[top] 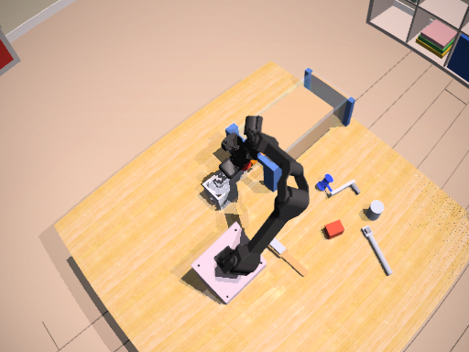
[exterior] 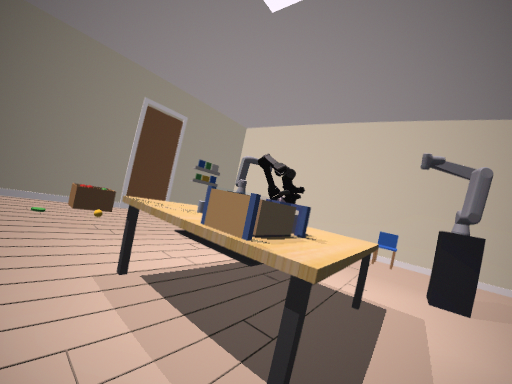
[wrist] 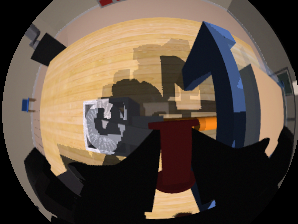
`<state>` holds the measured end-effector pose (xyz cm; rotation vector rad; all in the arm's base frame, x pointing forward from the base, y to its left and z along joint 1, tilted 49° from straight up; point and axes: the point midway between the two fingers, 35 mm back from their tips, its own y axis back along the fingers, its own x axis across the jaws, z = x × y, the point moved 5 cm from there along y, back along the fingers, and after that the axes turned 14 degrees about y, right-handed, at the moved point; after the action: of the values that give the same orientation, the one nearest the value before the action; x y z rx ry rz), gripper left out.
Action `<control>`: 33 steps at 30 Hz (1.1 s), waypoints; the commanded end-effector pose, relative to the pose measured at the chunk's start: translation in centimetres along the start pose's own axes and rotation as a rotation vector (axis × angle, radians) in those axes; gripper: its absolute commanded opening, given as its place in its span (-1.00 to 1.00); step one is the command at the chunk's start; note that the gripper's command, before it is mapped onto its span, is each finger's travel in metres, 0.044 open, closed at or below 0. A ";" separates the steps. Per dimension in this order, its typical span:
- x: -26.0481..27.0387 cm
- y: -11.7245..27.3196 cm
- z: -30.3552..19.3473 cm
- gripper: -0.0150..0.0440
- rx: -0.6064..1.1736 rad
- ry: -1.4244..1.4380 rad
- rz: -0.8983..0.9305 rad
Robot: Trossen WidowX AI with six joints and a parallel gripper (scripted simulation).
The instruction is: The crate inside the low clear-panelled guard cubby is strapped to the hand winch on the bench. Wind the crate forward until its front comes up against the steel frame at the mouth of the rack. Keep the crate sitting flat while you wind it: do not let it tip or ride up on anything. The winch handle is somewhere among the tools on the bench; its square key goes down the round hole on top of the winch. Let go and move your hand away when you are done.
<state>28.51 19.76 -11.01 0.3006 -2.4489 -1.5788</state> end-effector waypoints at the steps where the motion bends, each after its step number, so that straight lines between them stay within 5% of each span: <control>1: -0.4 -0.6 1.3 -0.49 -0.015 -0.001 -0.007; 33: -0.3 -2.5 5.8 -0.49 -0.019 -0.001 -0.009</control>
<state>28.10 23.06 -14.59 0.3178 -2.4653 -1.5853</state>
